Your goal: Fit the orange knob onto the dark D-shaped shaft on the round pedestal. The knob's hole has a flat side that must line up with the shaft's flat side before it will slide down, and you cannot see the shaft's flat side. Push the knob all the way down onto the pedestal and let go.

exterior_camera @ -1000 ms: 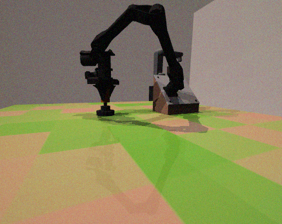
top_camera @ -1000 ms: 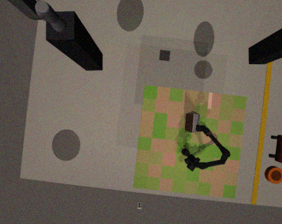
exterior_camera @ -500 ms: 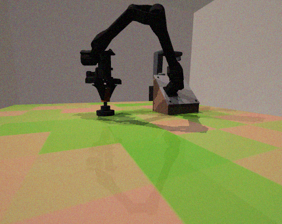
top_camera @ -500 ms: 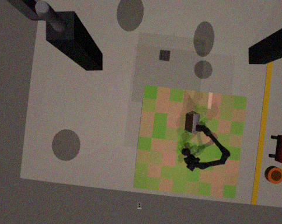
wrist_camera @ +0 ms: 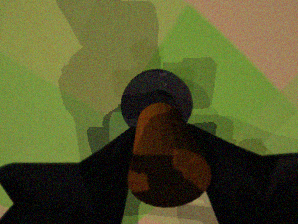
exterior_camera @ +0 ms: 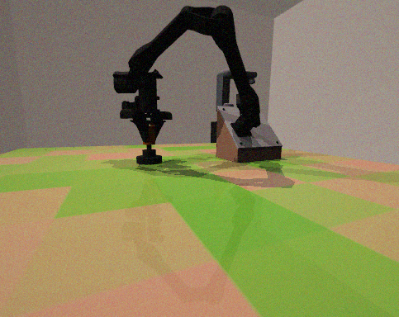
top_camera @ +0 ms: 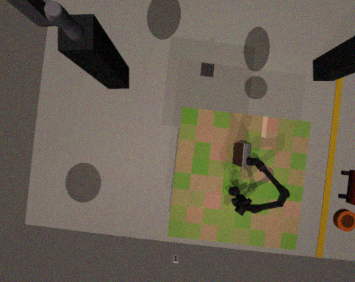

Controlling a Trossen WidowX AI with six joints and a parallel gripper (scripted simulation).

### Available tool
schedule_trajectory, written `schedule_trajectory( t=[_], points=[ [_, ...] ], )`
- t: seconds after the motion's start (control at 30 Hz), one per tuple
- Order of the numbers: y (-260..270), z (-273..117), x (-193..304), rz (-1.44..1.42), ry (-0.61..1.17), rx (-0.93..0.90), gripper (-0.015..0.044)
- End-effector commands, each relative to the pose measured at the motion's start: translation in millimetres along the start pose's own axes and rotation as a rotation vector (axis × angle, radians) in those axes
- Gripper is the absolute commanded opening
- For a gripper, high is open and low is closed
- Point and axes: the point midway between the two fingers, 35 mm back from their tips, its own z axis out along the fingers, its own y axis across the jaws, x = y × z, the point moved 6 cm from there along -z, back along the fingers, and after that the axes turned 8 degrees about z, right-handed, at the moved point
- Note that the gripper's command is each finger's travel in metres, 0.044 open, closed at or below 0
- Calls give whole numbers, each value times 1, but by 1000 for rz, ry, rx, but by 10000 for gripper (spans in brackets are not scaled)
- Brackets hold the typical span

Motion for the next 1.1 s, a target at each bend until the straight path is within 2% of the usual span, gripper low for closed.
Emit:
schedule_trajectory(
  t=[0.0,0.7,0.93,1.07],
  points=[
    [-1,1,-1,8,-3,-3,0],
    [-1,-3,3,8,-3,-2,0],
    [0,-5,3,207,-3,-3,0],
    [2,-4,2,217,-3,-3,0]
  ],
)
